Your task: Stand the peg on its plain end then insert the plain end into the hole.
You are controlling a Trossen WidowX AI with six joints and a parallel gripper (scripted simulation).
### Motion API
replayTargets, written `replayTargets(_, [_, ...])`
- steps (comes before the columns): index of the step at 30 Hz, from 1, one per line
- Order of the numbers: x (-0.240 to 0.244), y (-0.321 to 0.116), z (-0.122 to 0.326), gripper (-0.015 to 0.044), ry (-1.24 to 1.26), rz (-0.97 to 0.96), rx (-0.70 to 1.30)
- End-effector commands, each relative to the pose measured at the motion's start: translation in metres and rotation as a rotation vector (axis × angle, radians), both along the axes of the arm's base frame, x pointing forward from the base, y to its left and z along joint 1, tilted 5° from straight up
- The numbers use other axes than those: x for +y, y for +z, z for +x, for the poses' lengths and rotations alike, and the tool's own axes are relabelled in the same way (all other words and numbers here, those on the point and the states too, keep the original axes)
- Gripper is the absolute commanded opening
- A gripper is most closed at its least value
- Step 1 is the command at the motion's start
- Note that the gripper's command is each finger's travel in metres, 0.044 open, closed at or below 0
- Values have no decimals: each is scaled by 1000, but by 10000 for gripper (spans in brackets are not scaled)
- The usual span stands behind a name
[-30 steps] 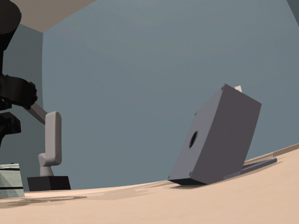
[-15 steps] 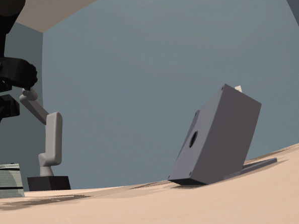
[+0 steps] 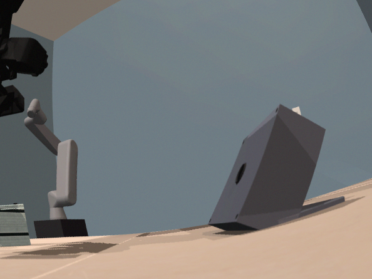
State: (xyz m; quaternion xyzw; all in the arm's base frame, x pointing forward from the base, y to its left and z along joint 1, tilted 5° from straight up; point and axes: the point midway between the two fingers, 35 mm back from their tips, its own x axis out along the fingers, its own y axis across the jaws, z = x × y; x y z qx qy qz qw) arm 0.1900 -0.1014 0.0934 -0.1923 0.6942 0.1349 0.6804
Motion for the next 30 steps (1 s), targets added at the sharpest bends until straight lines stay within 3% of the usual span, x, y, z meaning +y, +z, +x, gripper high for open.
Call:
replayTargets(1, [1,2,4,0,5,1,-23])
replayTargets(30, [13,-16,47,0,169,65,-258])
